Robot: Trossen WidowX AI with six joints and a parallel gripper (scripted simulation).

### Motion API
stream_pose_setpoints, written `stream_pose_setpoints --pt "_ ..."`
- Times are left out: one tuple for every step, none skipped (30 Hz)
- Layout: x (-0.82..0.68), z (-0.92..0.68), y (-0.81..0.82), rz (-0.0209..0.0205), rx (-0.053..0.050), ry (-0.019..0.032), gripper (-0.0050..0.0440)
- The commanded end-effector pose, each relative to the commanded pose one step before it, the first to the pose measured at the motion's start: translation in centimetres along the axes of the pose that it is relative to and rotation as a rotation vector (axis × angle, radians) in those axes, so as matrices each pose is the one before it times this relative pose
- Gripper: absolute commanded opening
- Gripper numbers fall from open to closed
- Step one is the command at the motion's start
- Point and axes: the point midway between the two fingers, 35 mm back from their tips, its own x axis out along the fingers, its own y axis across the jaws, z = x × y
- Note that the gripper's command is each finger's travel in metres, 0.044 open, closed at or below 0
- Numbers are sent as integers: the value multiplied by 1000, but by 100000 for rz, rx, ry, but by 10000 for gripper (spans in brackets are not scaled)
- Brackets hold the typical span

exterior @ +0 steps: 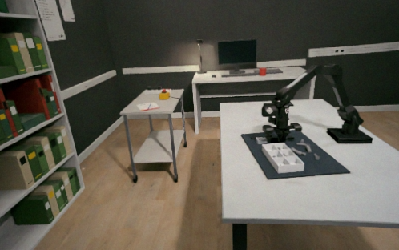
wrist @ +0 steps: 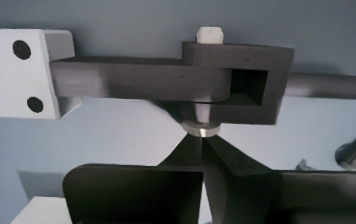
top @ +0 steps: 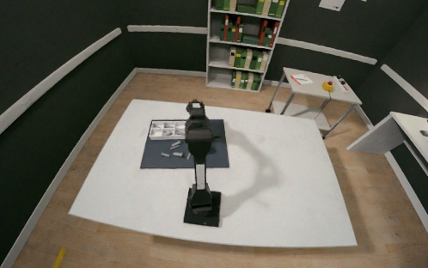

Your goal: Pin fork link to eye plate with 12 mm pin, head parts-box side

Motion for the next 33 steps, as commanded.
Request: stream_pose_setpoints --pt "-300 348 48 987 193 110 -50" --pt "-13 39 0 33 1 -2 -50" --pt "-12 36 -2 24 18 -2 -50" --pt "0 0 0 0 0 0 -50" --pt "0 0 0 0 0 0 -50" --pt "-21 32 13 67 238 0 -50" --pt "-7 30 -5 11 -96 -2 -50" --pt "-6 26 -3 13 -54 -2 -50" --pt "-9 23 2 25 8 -1 -50" --pt "-11 19 5 30 25 0 -50" --pt "-11 15 8 38 23 0 -50" --pt "-10 12 9 38 20 1 -50" --pt "-5 9 3 17 18 0 -50" --pt "-1 7 -1 3 18 -1 -50" --pt "-1 4 -1 1 16 0 -50" --pt "-1 -12 -1 2 -27 0 -50" --pt "0 -10 -1 1 -19 0 -50" --pt "0 -5 0 0 -7 0 -50" --pt "0 0 0 0 3 0 -50" --pt "0 0 0 0 1 0 -50" --pt "0 0 0 0 0 0 -50" --pt "0 0 0 0 0 0 -50" --pt "0 0 0 0 0 0 -50" --pt "0 0 0 0 0 0 -50" --pt "0 0 0 0 0 0 -50" --pt "0 0 0 0 0 0 -50" --pt "0 0 0 0 0 0 -50" --pt "0 0 0 0 0 0 -50" --pt "0 0 0 0 0 0 -50" --pt "0 0 0 0 0 0 -50" --pt "0 0 0 0 0 0 -50" --pt "0 0 0 0 0 0 -50" --pt "0 0 0 0 0 0 -50"
